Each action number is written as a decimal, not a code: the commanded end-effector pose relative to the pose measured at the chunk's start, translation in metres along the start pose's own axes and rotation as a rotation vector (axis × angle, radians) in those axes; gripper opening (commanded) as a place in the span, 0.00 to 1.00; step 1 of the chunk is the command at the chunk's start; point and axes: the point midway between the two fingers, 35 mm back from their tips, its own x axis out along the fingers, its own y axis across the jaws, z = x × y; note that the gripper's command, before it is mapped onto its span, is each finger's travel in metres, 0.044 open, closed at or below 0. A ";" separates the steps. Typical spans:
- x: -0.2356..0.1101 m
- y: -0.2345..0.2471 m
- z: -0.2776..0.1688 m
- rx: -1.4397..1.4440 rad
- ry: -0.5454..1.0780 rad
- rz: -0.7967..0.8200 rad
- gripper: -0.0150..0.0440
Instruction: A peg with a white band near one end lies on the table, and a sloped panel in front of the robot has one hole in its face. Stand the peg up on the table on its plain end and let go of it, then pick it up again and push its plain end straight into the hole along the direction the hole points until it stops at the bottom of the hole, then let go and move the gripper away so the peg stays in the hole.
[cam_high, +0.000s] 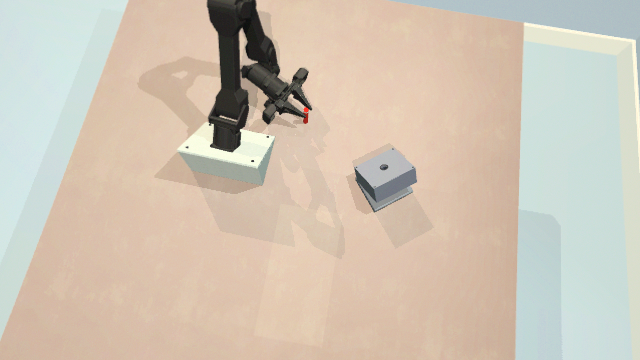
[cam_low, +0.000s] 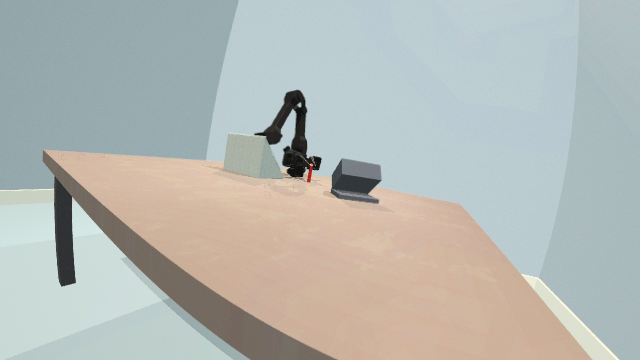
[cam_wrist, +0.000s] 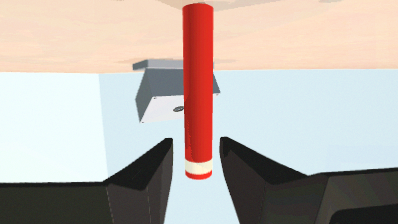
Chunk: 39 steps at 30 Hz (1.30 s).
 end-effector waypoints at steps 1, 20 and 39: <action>0.000 0.000 0.000 -0.001 0.000 0.001 0.47; 0.000 0.000 0.000 -0.001 0.000 0.001 0.47; 0.000 0.000 0.000 -0.001 0.000 0.001 0.88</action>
